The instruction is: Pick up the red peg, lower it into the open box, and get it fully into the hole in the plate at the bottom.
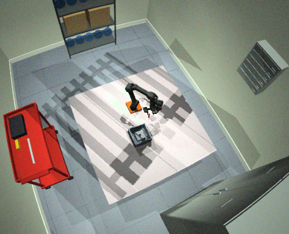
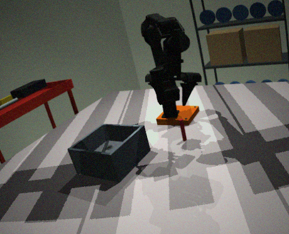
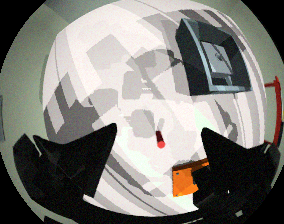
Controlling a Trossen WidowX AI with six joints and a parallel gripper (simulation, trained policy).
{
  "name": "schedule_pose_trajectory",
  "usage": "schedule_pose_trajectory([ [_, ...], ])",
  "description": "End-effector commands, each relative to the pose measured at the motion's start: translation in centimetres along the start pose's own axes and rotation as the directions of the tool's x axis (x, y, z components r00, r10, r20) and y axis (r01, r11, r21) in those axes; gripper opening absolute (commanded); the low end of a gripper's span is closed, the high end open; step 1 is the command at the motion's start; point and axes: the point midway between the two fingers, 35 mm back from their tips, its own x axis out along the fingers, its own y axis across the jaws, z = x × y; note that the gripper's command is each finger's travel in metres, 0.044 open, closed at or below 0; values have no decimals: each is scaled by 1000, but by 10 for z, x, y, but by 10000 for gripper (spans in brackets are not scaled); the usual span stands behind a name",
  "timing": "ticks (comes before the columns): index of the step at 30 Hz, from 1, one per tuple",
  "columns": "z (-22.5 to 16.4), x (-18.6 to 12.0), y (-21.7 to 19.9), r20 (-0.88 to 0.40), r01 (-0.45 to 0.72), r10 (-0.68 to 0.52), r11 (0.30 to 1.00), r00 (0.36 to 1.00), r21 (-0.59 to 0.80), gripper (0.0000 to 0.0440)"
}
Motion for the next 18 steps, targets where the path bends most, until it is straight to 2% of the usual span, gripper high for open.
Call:
schedule_pose_trajectory([
  [1,-22,15,-6,-94,87,-80,994,992,71,440],
  [9,-50,43,-7,-188,211,-179,963,966,167,440],
  [18,-68,80,-6,-199,263,-221,940,955,217,440],
])
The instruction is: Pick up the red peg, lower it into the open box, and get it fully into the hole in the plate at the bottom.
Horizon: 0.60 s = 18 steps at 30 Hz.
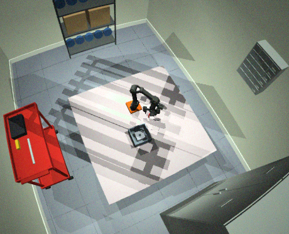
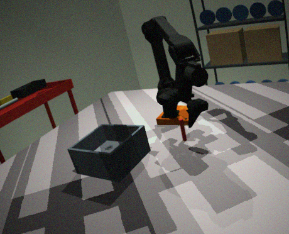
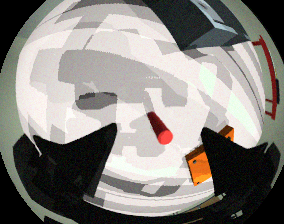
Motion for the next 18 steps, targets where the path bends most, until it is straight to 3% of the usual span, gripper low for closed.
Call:
schedule_pose_trajectory([
  [1,-5,19,0,3,23,-23,999,1000,23,440],
  [8,-8,45,2,24,29,-30,999,999,33,428],
  [18,-11,67,-3,1,89,-89,995,996,46,175],
])
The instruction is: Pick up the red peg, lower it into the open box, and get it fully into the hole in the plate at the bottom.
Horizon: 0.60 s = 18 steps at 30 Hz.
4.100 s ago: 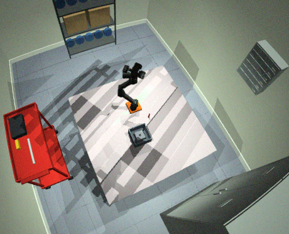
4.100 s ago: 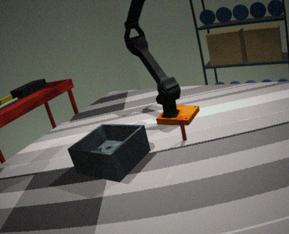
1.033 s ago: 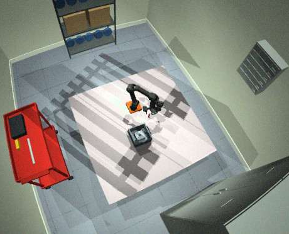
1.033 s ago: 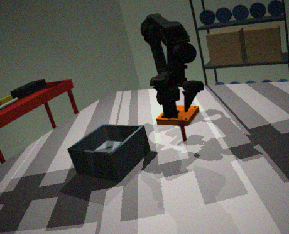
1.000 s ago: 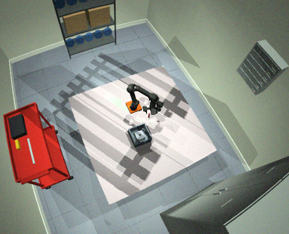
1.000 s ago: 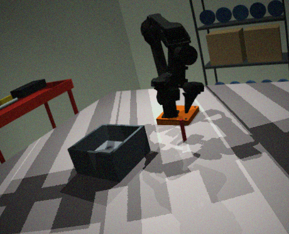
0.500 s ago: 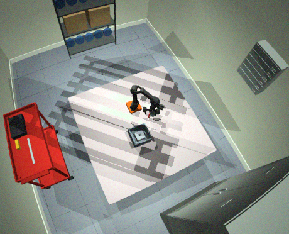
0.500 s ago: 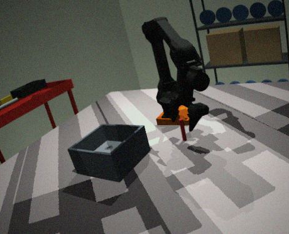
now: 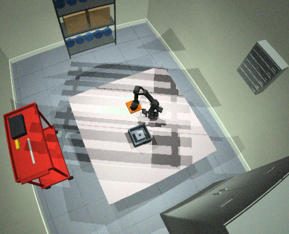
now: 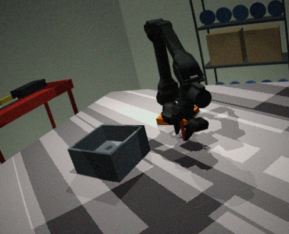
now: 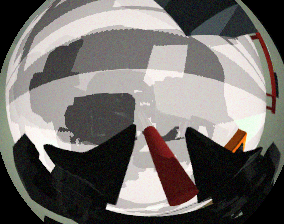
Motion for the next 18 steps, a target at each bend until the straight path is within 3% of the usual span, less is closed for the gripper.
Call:
schedule_pose_trajectory([
  [1,-1,8,-3,-9,32,-32,999,999,10,148],
  [7,0,12,-7,-16,77,-77,997,997,11,2],
  [18,38,-29,-17,99,89,-91,996,991,21,0],
])
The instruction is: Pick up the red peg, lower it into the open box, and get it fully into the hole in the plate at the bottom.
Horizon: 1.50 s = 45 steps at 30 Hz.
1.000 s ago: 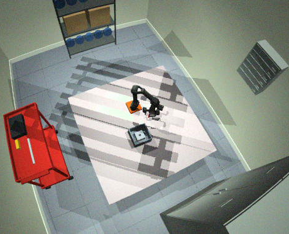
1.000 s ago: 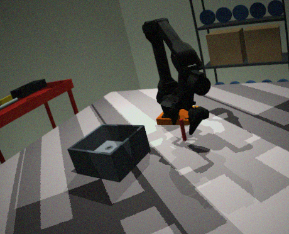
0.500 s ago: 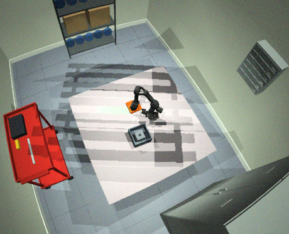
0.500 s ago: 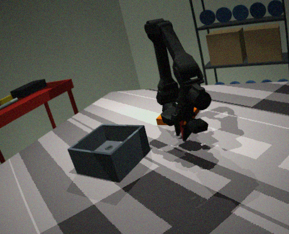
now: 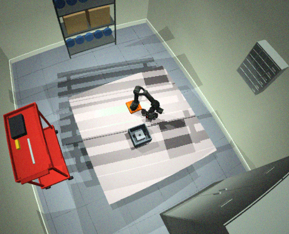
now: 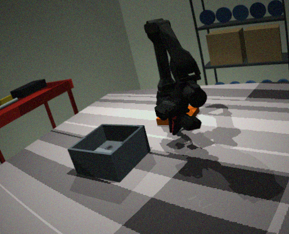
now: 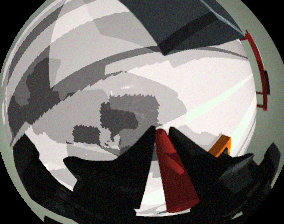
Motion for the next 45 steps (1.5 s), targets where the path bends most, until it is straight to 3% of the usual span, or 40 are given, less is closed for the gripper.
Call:
schedule_pose_trajectory([
  [1,17,-20,-4,43,-14,13,1000,999,12,0],
  [9,52,-55,-17,110,-30,20,996,994,86,1],
  [20,101,-65,-34,165,-39,-3,969,986,245,0],
  [32,150,-51,-51,187,-41,-31,929,982,367,0],
  [45,197,-19,-64,186,-51,-24,919,982,392,0],
])
